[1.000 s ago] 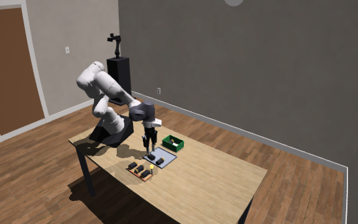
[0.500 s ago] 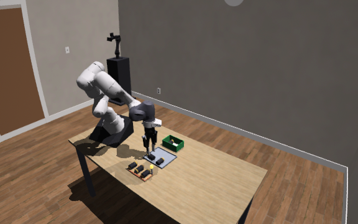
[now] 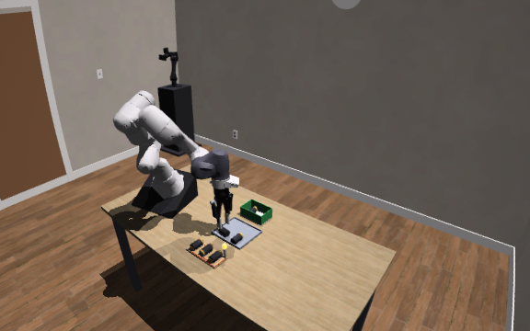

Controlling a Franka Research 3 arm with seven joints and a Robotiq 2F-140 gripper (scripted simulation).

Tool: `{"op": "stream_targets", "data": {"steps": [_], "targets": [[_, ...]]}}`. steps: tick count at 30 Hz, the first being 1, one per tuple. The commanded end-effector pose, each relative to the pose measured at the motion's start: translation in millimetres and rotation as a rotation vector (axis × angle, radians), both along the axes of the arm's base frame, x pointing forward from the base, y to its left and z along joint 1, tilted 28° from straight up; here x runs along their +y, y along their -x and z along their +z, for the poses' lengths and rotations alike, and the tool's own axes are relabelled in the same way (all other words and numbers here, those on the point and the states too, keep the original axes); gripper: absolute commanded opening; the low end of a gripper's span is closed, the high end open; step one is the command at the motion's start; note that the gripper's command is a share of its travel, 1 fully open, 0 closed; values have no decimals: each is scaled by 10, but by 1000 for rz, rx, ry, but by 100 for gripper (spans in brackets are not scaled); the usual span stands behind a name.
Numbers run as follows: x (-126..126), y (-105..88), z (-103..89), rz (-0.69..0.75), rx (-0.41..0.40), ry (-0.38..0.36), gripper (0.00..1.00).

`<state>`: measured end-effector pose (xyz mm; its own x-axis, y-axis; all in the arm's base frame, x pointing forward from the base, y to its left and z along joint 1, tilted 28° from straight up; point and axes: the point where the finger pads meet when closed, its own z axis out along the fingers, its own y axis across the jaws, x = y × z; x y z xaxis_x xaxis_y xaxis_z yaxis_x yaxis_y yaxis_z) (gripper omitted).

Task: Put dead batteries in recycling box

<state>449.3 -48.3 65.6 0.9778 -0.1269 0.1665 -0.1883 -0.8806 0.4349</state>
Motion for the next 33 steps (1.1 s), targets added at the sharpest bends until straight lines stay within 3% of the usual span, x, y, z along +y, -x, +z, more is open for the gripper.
{"op": "stream_targets", "data": {"steps": [1,10,18,33], "targets": [[-8,-16,3,-4,-5,-2,29],[-12,-17,-5,-4,-5,-2,29],[-144,-44,-263,-4,-5,-2,29],[-201,-56,-373,-4,-5,-2,29]]}}
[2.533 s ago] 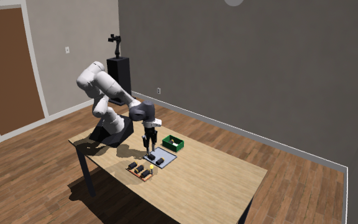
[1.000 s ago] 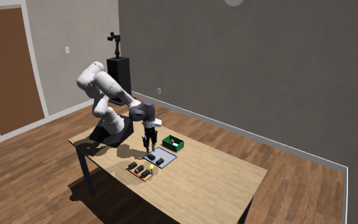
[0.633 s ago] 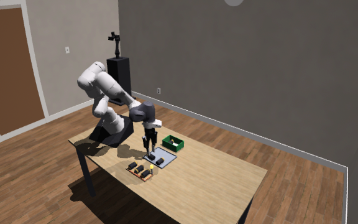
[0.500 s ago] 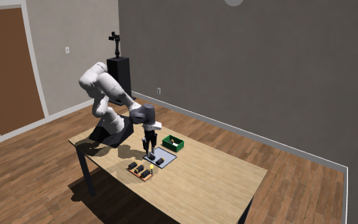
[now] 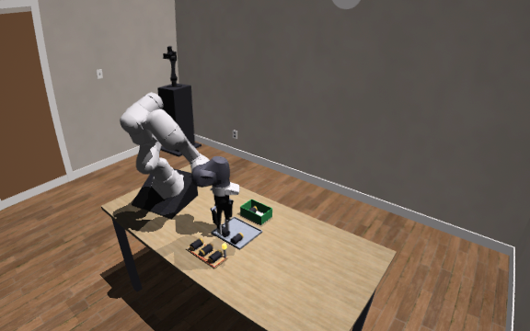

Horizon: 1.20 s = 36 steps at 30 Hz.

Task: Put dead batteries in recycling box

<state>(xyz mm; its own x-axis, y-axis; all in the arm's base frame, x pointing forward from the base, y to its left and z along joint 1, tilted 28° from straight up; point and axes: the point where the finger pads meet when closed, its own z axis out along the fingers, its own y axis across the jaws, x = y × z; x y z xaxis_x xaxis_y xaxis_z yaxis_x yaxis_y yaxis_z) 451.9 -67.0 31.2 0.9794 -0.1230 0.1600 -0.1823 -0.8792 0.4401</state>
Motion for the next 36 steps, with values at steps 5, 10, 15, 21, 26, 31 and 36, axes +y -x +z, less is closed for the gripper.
{"op": "stream_targets", "data": {"steps": [5,10,15,21,26,31,36], "targets": [[-24,-32,-51,-7,-12,-7,29],[-25,-32,-52,-7,-12,-7,29],[-25,-32,-52,-7,-12,-7,16],[-25,-32,-52,-7,-12,-7,16],[-25,-32,-52,-7,-12,-7,16],[-25,-32,-52,-7,-12,-7,16],[-25,-32,-52,-7,-12,-7,16]]}}
